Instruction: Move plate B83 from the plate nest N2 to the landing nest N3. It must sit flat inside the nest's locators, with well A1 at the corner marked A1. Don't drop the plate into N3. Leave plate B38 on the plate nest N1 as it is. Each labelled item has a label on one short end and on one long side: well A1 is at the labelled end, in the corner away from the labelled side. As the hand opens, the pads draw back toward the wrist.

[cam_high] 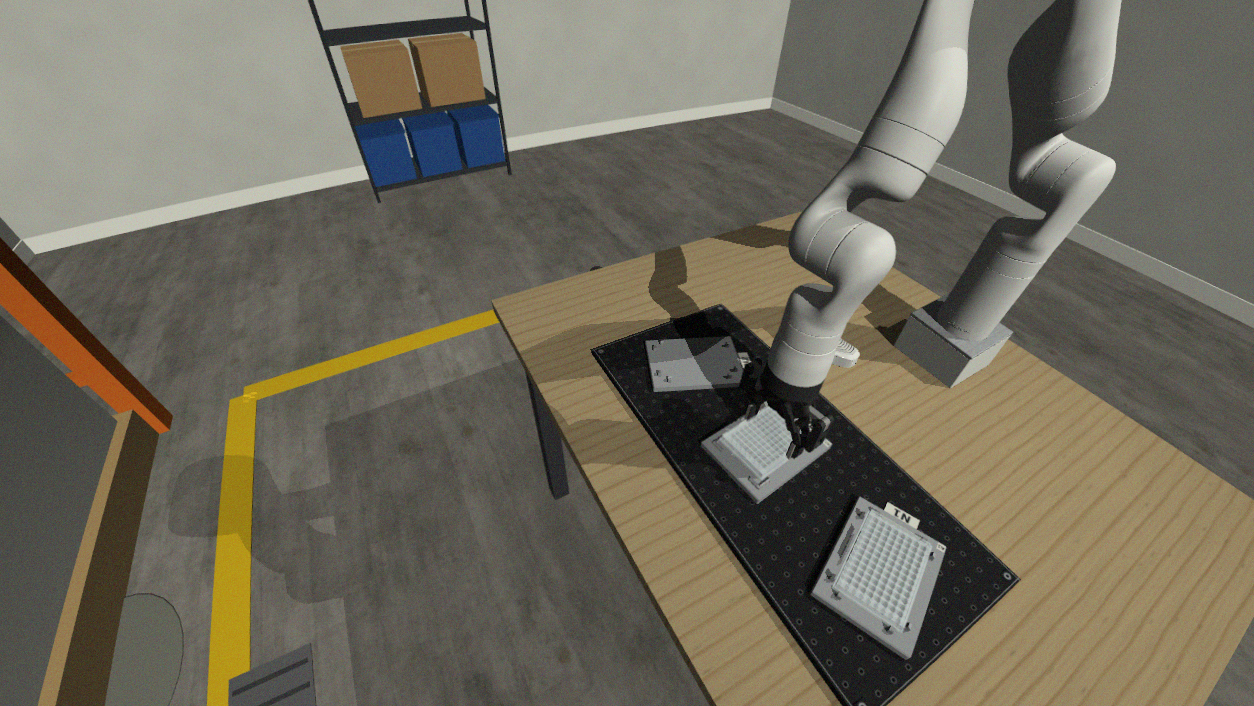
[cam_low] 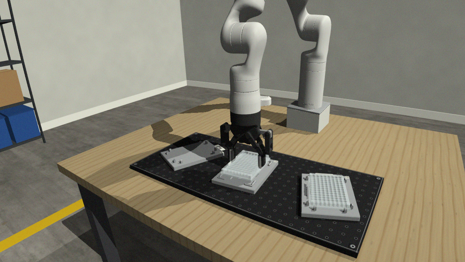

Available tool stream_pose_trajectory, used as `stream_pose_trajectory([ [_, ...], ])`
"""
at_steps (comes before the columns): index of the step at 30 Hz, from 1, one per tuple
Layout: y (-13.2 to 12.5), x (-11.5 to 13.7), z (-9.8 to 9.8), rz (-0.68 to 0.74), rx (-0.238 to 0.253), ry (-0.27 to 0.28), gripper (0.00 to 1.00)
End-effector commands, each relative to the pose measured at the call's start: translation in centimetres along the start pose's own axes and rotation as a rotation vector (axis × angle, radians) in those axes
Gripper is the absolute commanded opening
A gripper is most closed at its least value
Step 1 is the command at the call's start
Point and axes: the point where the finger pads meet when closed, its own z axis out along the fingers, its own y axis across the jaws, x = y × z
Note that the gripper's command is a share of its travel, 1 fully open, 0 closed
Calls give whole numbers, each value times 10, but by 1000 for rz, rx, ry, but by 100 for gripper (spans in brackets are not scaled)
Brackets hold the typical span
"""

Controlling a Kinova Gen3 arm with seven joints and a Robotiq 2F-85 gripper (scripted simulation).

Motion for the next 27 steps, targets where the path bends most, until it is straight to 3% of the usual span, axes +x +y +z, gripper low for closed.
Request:
stream_pose_trajectory([
  [1,0,2,1,4,1,4,0],
  [27,-1,0,2,3,2,3,0],
])
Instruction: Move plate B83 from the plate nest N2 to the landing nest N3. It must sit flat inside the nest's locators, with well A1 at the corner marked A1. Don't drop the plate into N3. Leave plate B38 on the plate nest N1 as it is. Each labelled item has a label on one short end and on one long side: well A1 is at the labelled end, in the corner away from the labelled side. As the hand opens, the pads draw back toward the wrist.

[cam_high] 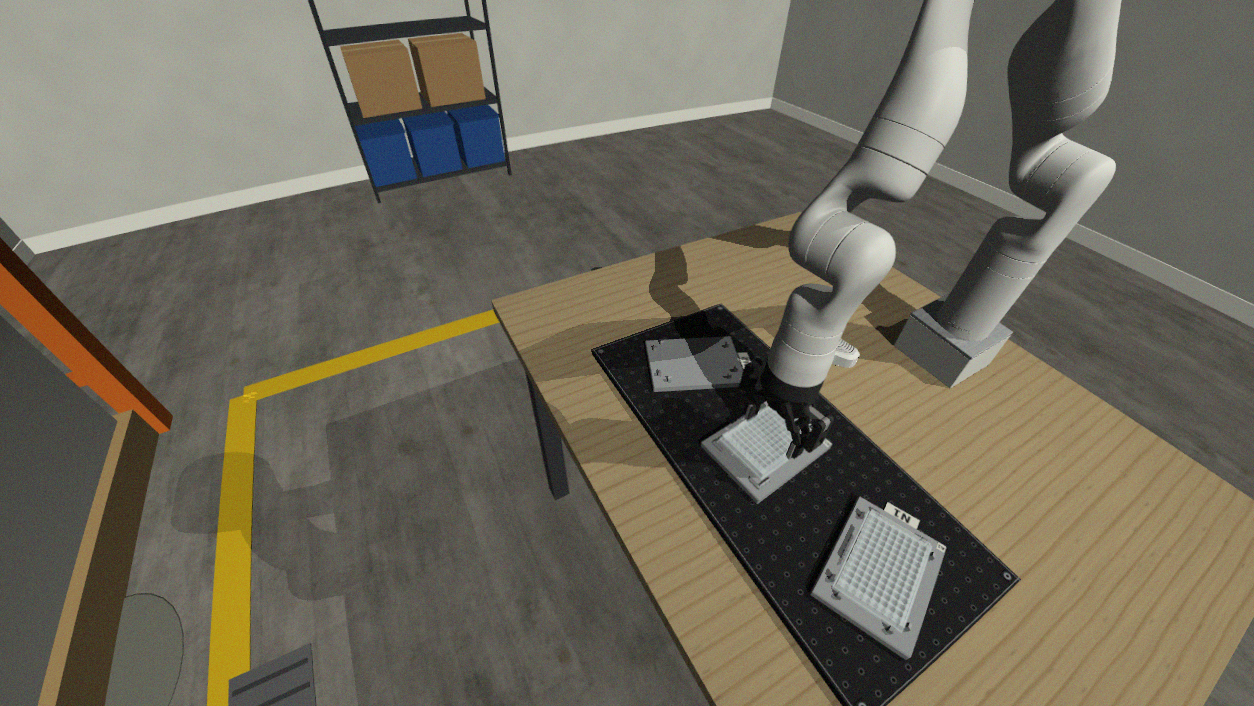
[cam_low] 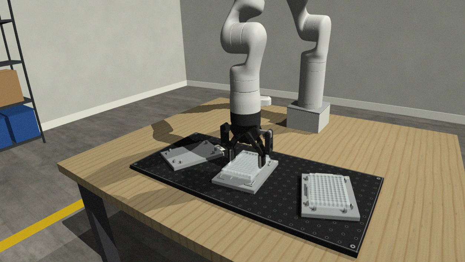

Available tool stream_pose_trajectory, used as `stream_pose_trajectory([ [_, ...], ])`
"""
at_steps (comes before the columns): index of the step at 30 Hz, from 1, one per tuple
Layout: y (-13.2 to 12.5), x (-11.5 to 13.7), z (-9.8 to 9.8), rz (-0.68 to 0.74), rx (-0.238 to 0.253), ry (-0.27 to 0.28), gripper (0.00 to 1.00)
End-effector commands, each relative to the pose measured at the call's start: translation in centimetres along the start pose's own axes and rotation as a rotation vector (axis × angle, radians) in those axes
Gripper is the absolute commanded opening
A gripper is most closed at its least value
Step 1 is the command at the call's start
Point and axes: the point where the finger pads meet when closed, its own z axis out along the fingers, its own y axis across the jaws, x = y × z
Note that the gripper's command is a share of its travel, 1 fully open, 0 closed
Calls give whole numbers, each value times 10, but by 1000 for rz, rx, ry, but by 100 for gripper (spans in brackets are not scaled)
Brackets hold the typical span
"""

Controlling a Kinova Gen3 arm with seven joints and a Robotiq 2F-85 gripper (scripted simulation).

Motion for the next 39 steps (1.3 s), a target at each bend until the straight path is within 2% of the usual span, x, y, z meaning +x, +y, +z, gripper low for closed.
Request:
stream_pose_trajectory([
  [1,-1,0,2,3,2,1,0],
  [39,-1,-2,12,3,2,-4,0],
])
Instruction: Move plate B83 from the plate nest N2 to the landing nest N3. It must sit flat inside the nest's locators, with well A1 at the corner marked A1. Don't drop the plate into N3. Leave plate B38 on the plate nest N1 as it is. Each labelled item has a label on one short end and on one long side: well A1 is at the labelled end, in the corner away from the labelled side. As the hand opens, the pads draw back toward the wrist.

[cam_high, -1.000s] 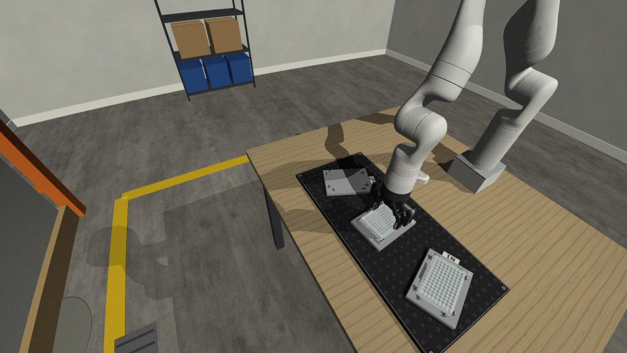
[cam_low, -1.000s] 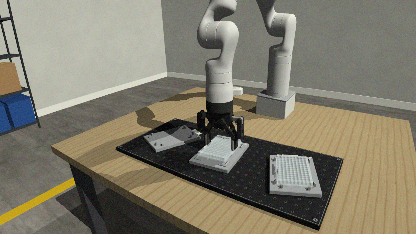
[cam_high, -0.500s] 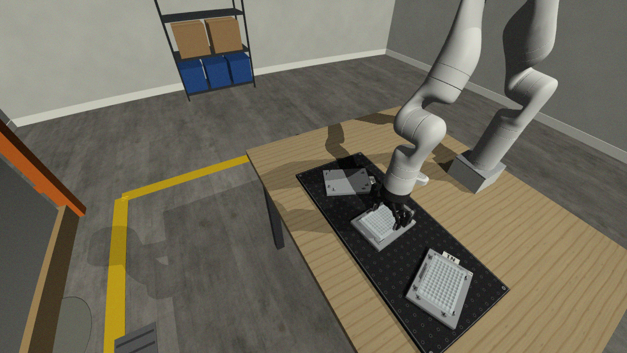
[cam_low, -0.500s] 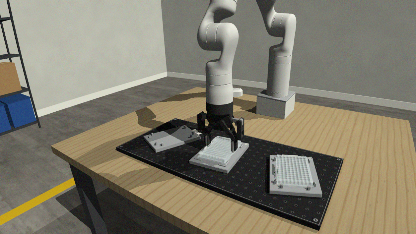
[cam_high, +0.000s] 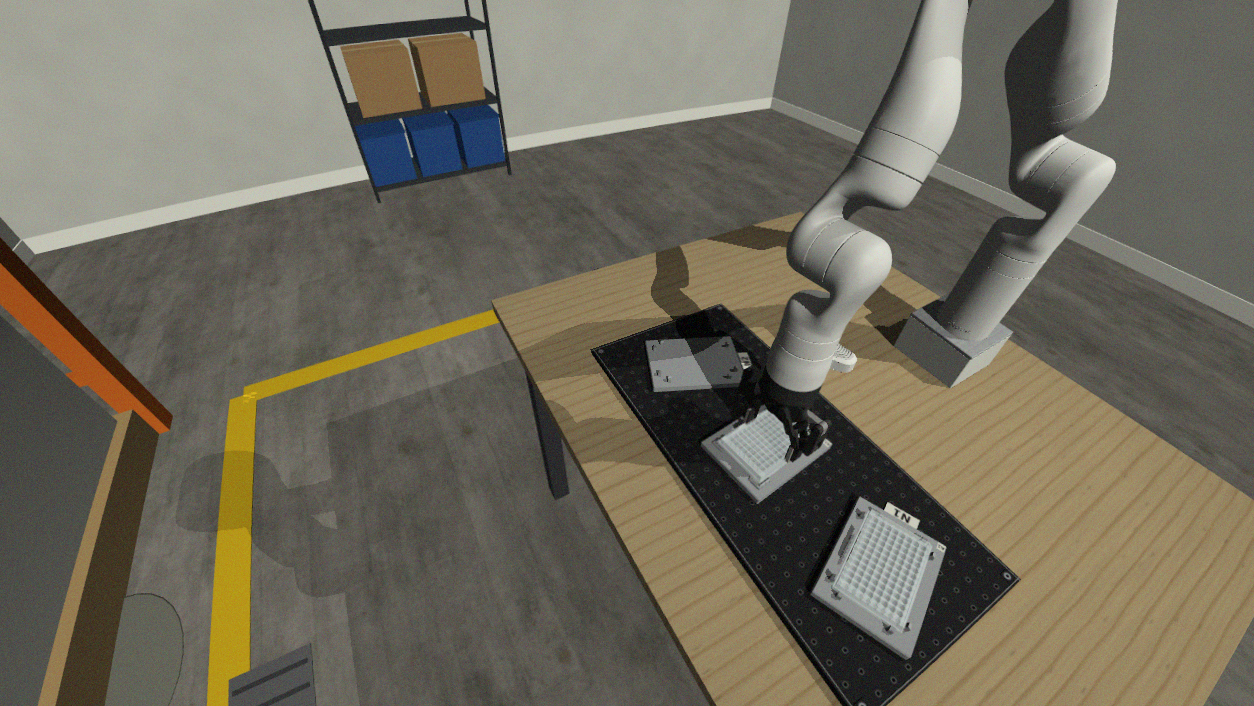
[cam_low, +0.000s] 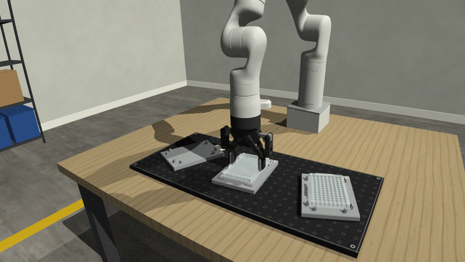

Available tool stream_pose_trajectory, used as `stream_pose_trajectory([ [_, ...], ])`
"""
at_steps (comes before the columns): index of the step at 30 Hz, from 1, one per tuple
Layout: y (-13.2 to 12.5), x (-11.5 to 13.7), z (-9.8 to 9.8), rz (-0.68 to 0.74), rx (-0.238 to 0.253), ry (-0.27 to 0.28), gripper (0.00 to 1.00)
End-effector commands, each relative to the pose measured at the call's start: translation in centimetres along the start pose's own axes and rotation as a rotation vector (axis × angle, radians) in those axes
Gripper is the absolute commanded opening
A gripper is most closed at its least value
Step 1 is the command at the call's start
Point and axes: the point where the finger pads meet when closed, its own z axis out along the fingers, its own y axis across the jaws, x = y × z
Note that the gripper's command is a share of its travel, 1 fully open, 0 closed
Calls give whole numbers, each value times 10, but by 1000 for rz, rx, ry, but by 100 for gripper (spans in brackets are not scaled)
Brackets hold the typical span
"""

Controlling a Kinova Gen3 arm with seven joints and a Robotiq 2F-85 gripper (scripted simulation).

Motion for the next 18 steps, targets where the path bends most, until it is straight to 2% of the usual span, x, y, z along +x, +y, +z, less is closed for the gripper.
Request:
stream_pose_trajectory([
  [1,-1,-2,3,2,2,-4,0],
  [4,-1,-2,3,2,2,-4,0],
  [5,0,0,-1,2,2,4,100],
  [18,0,-1,-1,0,1,0,100],
])
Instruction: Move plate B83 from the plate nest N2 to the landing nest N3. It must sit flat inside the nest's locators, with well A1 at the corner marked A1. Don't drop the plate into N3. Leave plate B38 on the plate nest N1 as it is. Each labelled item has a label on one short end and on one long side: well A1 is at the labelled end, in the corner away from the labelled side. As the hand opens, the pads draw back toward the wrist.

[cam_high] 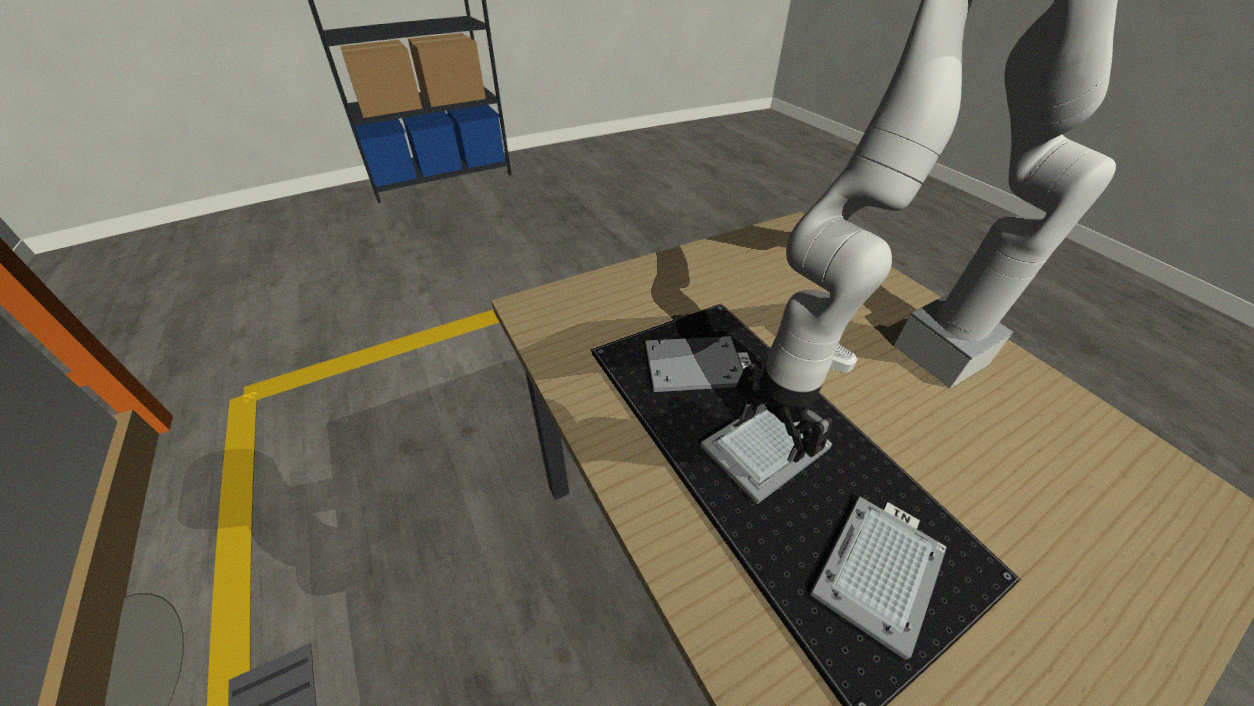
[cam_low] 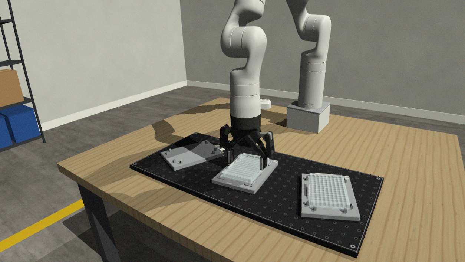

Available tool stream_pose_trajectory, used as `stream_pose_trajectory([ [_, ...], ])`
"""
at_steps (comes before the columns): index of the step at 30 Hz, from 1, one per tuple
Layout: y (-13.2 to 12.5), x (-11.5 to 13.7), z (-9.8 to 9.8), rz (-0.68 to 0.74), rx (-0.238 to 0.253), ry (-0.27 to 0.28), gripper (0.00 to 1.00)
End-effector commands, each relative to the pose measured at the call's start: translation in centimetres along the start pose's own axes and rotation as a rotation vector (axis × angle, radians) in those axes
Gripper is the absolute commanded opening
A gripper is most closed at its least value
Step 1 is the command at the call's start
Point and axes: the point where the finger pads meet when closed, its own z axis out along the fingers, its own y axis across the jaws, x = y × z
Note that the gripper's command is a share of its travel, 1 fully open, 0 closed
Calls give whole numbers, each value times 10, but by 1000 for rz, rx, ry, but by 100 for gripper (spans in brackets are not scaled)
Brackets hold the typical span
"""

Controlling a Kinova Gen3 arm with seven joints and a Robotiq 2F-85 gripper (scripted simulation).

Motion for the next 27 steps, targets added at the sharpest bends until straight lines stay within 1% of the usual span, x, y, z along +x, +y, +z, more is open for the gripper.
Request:
stream_pose_trajectory([
  [1,0,-1,-1,0,1,-1,100],
  [8,0,-2,-1,2,1,2,100],
  [22,0,-4,-22,3,-2,-1,100],
  [27,0,-4,-25,2,-2,0,100],
])
